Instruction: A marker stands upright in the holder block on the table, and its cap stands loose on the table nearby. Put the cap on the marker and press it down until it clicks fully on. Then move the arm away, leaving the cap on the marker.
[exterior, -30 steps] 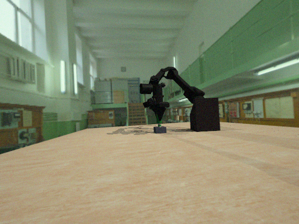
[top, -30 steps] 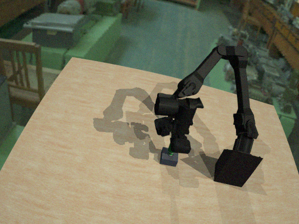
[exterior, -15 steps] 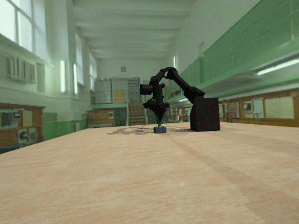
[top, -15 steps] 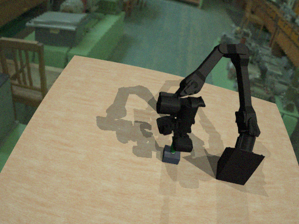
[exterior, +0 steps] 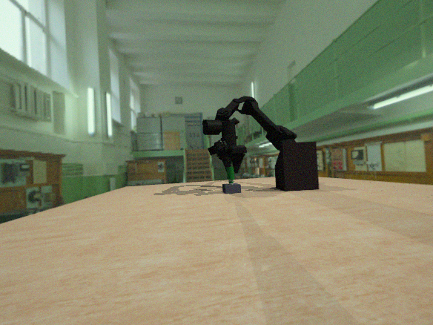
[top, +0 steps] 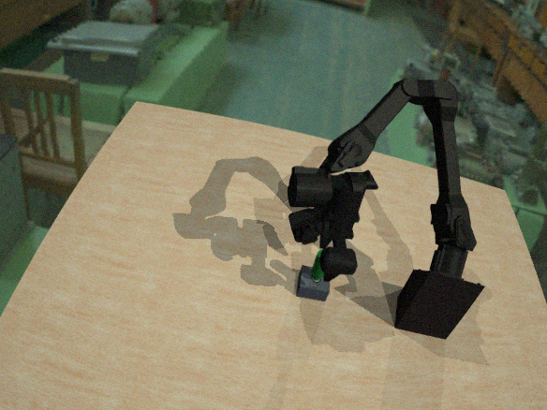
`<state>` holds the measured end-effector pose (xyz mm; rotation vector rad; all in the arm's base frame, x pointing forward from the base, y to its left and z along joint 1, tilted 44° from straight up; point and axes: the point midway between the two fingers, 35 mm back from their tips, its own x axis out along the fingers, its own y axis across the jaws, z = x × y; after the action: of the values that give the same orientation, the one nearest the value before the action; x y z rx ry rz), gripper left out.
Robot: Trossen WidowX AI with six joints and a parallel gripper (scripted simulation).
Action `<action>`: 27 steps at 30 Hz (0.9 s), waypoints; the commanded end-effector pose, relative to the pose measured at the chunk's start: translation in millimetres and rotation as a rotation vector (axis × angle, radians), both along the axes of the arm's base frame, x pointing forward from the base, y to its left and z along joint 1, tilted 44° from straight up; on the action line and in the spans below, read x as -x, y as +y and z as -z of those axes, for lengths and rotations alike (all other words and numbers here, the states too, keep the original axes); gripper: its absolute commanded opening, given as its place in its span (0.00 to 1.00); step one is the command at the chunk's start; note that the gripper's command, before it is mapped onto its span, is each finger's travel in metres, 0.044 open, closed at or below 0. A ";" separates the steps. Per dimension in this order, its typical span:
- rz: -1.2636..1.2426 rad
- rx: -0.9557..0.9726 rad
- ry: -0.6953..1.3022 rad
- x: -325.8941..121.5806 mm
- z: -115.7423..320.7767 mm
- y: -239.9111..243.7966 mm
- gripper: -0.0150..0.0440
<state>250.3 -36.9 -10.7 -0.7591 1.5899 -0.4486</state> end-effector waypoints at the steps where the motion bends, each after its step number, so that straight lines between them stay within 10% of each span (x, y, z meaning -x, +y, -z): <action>1: -0.014 -0.011 -0.024 -5.8 -34.2 36.4 1.00; 6: -0.013 -0.009 -0.024 -4.3 -44.1 44.8 1.00; 22: 0.073 -0.004 -0.108 -4.4 -38.1 38.7 0.29; 27: 0.073 -0.004 -0.108 -4.4 -38.1 38.7 0.25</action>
<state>254.6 2.2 27.5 -0.6662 1.5240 -0.5262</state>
